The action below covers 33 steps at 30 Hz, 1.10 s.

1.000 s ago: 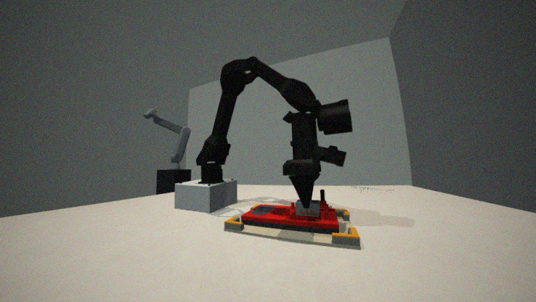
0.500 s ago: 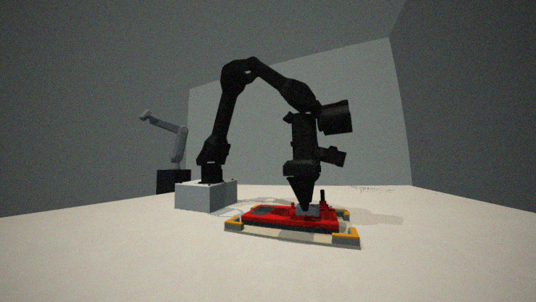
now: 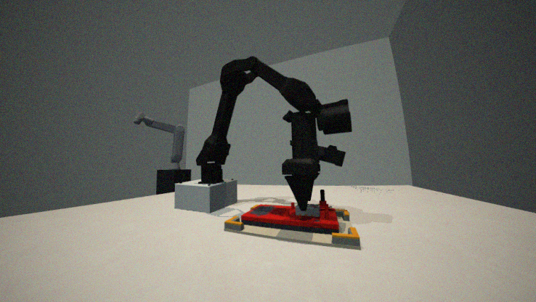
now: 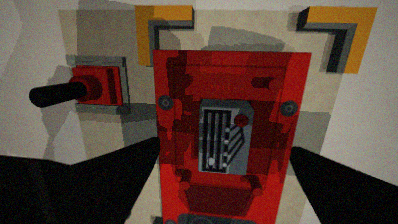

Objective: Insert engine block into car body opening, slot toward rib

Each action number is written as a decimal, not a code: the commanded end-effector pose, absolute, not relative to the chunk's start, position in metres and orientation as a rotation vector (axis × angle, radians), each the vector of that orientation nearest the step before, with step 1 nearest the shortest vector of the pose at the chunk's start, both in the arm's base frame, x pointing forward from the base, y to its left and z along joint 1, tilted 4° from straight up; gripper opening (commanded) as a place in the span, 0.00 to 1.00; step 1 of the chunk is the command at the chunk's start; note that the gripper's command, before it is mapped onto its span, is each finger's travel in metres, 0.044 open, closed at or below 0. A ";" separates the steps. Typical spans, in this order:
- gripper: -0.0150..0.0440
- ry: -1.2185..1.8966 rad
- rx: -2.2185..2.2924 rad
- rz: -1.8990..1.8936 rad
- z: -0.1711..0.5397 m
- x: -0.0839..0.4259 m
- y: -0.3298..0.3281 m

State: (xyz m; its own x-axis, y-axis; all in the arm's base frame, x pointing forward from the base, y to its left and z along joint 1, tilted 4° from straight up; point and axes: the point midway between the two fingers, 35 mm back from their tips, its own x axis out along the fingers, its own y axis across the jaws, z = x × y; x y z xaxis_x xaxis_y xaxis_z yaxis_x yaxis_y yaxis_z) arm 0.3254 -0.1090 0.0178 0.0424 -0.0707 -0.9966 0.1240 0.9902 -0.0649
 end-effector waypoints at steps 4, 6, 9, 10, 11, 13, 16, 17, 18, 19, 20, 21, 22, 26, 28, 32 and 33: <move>1.00 1.509 0.039 -0.146 0.029 0.327 -0.109; 1.00 1.509 0.039 -0.146 0.029 0.327 -0.109; 0.87 1.509 0.039 -0.146 0.029 0.327 -0.109; 0.82 1.509 0.039 -0.146 0.029 0.327 -0.109; 0.78 1.509 0.039 -0.146 0.029 0.327 -0.109; 0.69 1.509 0.039 -0.146 0.029 0.327 -0.109; 0.56 1.509 0.039 -0.146 0.029 0.327 -0.109; 0.51 1.509 0.039 -0.146 0.029 0.327 -0.109; 0.47 1.509 0.039 -0.146 0.029 0.327 -0.109; 0.42 1.509 0.039 -0.146 0.029 0.327 -0.109; 0.38 1.509 0.039 -0.146 0.029 0.327 -0.109; 0.33 1.509 0.039 -0.146 0.029 0.327 -0.109; 0.29 1.509 0.039 -0.146 0.029 0.327 -0.109; 0.25 1.509 0.039 -0.146 0.029 0.327 -0.109; 0.25 1.509 0.039 -0.146 0.029 0.327 -0.109; 0.25 1.509 0.039 -0.146 0.029 0.327 -0.109; 0.25 1.509 0.039 -0.146 0.029 0.327 -0.109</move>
